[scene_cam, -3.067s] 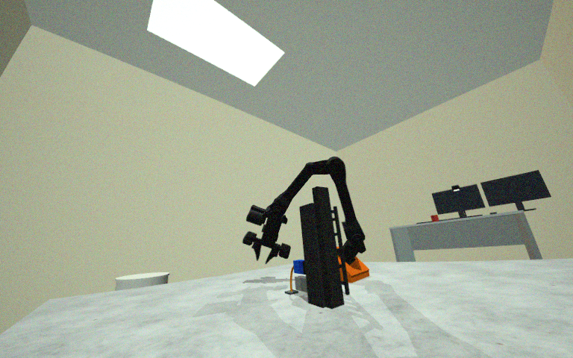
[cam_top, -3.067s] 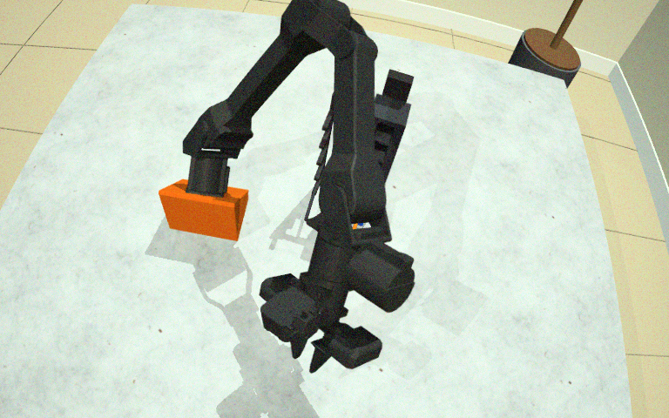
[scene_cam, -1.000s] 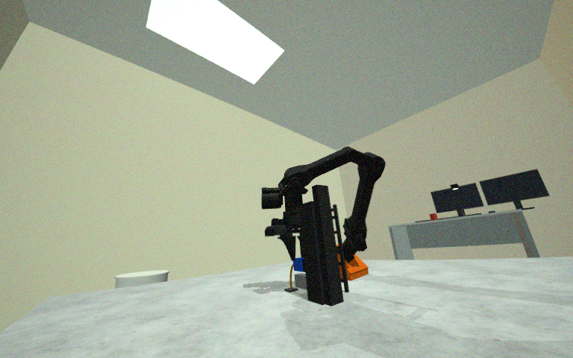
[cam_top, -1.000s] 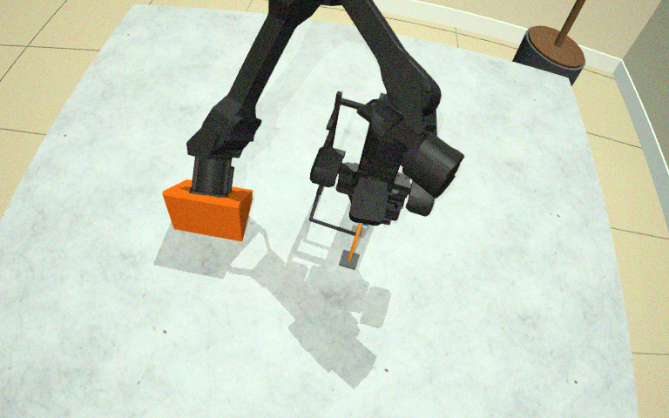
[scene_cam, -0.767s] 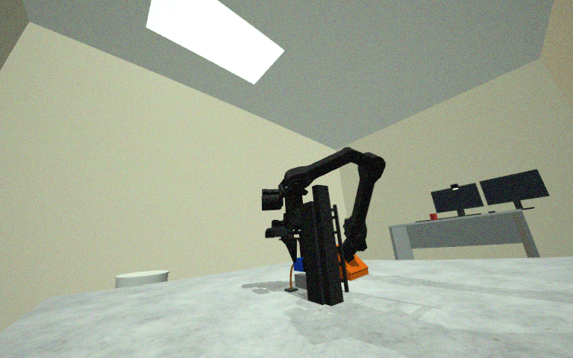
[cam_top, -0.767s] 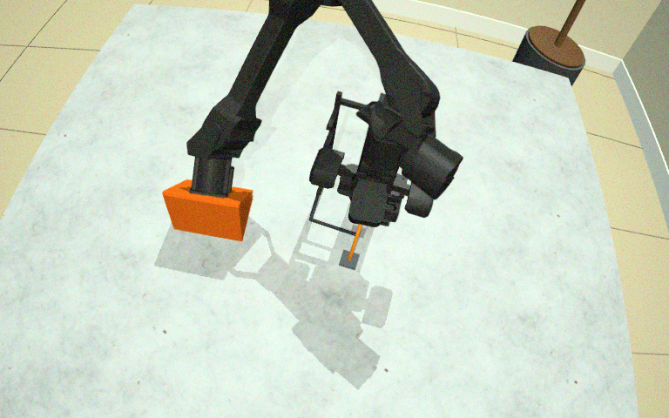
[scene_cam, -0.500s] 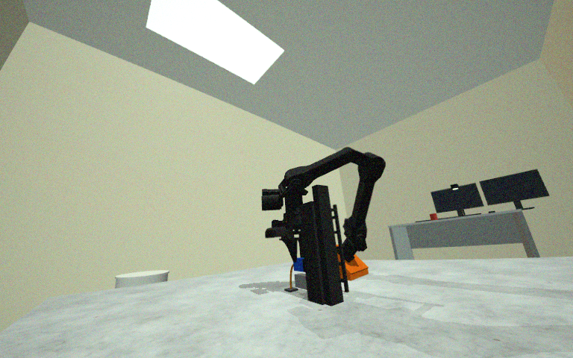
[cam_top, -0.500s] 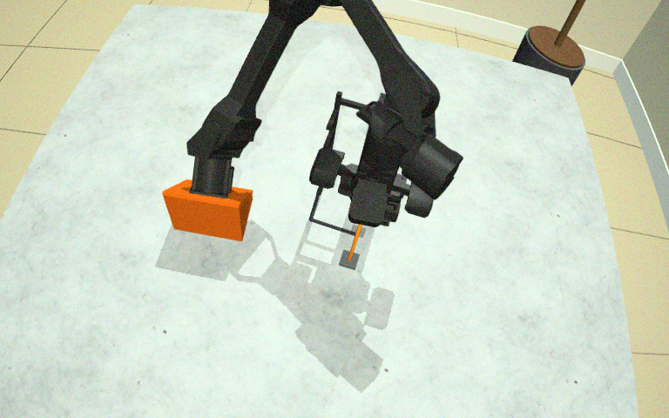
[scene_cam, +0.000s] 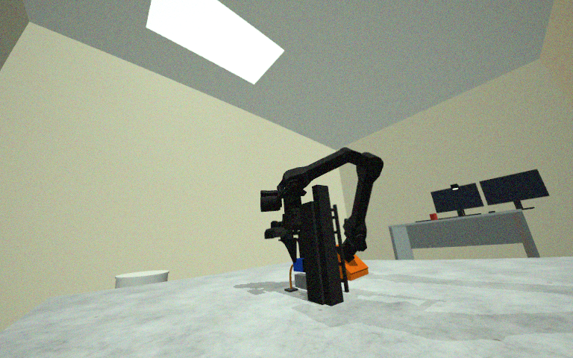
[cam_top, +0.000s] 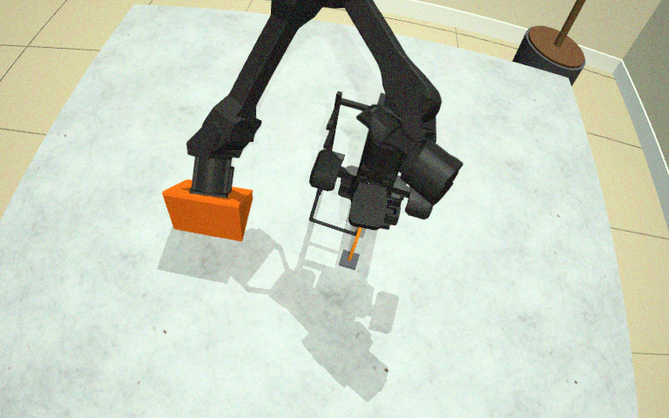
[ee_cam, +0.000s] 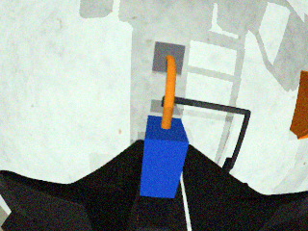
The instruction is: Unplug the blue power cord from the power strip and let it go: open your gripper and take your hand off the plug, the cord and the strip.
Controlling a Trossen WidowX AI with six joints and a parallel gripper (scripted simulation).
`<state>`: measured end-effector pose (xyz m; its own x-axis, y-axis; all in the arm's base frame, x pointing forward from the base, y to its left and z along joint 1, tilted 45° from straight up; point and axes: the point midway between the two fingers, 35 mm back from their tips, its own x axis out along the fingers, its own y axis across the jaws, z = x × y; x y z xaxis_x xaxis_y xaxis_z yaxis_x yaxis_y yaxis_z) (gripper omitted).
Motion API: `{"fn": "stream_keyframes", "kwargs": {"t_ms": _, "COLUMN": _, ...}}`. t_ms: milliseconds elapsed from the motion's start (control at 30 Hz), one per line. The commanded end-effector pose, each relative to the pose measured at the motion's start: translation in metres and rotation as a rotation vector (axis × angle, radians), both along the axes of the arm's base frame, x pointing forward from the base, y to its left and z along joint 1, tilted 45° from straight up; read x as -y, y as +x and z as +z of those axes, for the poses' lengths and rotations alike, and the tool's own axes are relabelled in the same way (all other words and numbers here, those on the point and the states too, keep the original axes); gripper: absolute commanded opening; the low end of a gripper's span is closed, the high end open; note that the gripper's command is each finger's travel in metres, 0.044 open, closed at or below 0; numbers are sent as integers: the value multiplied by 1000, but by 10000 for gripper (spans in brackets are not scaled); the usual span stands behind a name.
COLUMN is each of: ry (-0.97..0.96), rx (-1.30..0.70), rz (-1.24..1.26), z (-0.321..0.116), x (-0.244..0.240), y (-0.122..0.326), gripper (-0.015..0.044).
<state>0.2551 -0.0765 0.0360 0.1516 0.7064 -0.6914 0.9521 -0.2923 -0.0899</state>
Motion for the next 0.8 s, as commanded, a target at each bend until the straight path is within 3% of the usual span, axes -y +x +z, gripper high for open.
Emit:
{"fn": "stream_keyframes", "kwargs": {"t_ms": 0, "ry": -31, "rx": -11, "rz": -7, "z": -11, "x": 15, "y": -5, "gripper": 0}}
{"fn": "stream_keyframes", "kwargs": {"t_ms": 767, "ry": -31, "rx": -13, "rz": -9, "z": -34, "x": 41, "y": -19, "gripper": 0}}
